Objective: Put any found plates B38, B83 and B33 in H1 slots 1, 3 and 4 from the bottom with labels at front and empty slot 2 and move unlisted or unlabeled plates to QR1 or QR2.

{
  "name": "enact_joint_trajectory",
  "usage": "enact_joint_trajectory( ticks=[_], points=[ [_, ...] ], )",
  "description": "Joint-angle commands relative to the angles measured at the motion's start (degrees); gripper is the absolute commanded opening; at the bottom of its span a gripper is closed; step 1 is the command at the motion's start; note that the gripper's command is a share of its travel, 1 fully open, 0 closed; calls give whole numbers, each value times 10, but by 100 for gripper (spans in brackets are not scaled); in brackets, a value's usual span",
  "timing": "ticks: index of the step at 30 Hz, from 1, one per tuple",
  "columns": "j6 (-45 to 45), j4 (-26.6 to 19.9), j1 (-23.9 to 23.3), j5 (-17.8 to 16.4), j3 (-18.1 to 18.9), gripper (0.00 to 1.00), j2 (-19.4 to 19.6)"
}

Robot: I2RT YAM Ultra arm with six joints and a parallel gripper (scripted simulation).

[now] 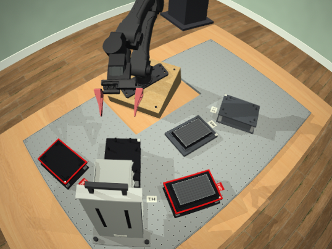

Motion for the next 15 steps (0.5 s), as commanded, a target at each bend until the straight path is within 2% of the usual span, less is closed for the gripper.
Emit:
enact_joint_trajectory(
  ticks=[1, 7, 9, 12, 15],
  points=[
    [-1, 21, -2, -3, -17, 100, 0],
    [-2, 69, -6, -7, -60, 100, 5],
    [-2, 69, -6, -7, -60, 100, 5],
    [-3, 95, -8, -9, -82, 100, 9],
    [-2, 103, -3, -4, -78, 100, 21]
  ],
)
